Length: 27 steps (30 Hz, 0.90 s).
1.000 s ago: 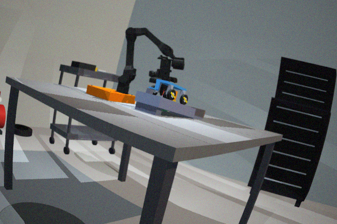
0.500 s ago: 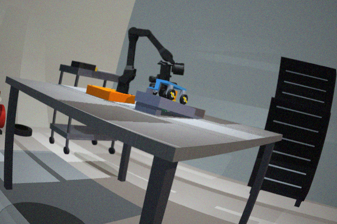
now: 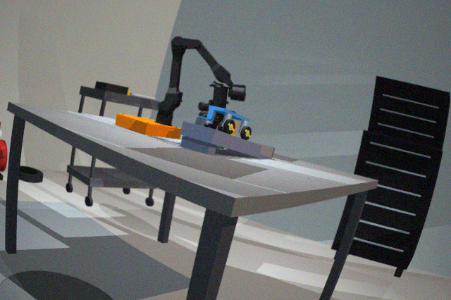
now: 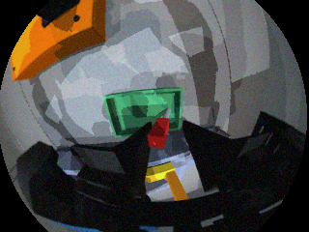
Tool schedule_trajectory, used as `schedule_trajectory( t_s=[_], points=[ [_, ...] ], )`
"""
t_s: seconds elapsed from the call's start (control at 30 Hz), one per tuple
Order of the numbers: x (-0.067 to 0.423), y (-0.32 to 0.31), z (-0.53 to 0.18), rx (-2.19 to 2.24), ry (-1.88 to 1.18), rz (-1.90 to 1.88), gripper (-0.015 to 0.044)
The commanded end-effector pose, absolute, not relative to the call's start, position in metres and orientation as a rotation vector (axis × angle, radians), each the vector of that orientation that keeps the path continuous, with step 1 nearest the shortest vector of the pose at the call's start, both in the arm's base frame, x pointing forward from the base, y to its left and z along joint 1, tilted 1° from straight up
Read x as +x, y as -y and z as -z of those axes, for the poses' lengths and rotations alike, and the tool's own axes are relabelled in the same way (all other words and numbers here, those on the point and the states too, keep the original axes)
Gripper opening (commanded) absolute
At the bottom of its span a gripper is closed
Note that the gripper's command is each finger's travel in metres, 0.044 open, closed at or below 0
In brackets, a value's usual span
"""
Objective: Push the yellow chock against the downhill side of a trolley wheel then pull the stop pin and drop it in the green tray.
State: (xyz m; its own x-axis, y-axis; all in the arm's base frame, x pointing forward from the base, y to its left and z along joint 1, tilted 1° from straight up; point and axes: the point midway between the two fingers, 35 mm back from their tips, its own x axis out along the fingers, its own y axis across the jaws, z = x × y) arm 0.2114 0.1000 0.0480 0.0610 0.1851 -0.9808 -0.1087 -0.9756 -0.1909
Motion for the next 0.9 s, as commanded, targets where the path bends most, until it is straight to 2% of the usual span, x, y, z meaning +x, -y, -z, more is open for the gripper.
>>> schedule_trajectory(
  t_s=[0.0,0.87],
  points=[
    [0.211,-0.097,-0.046,-2.118,0.084,-2.018,0.019],
    [0.211,-0.082,-0.039,-2.119,0.083,-2.018,0.019]
  ],
)
